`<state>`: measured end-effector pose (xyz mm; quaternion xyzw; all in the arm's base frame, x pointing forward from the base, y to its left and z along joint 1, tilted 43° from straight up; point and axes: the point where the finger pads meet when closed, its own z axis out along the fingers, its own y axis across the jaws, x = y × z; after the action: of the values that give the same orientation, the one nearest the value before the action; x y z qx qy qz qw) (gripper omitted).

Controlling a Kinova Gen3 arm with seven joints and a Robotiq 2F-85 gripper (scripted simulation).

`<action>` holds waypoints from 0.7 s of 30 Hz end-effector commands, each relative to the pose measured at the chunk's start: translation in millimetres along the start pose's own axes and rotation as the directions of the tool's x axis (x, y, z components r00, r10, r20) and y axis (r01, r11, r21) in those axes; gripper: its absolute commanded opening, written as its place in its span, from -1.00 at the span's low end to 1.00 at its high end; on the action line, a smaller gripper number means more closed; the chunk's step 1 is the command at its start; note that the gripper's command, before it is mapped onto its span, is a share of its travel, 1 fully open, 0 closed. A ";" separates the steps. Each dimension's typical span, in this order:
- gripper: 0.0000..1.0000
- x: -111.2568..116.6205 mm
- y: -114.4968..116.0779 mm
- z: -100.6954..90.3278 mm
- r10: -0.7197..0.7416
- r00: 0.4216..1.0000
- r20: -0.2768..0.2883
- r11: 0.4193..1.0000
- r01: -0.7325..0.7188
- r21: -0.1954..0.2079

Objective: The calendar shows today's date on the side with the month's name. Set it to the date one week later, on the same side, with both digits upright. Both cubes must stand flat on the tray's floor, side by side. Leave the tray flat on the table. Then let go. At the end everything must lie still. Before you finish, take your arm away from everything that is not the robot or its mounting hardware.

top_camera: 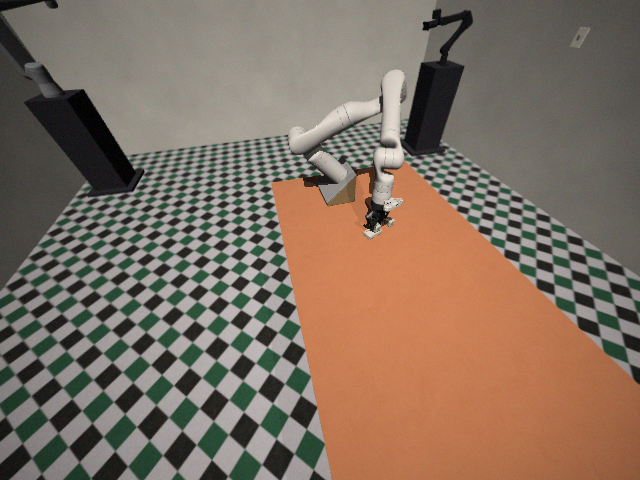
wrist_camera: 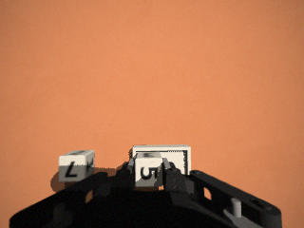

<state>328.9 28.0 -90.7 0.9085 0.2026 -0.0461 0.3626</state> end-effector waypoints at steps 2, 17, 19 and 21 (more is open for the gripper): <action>-0.47 0.2 0.2 0.8 0.000 1.000 -0.001 1.000 0.000 0.000; -0.47 0.2 0.2 3.9 0.000 1.000 -0.001 1.000 0.000 0.000; -0.47 0.2 0.2 3.9 0.000 1.000 -0.001 1.000 0.000 0.000; -0.47 0.2 0.2 3.9 0.000 1.000 -0.001 1.000 0.000 0.000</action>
<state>329.1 24.6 -93.7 0.9084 0.2023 -0.0463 0.3631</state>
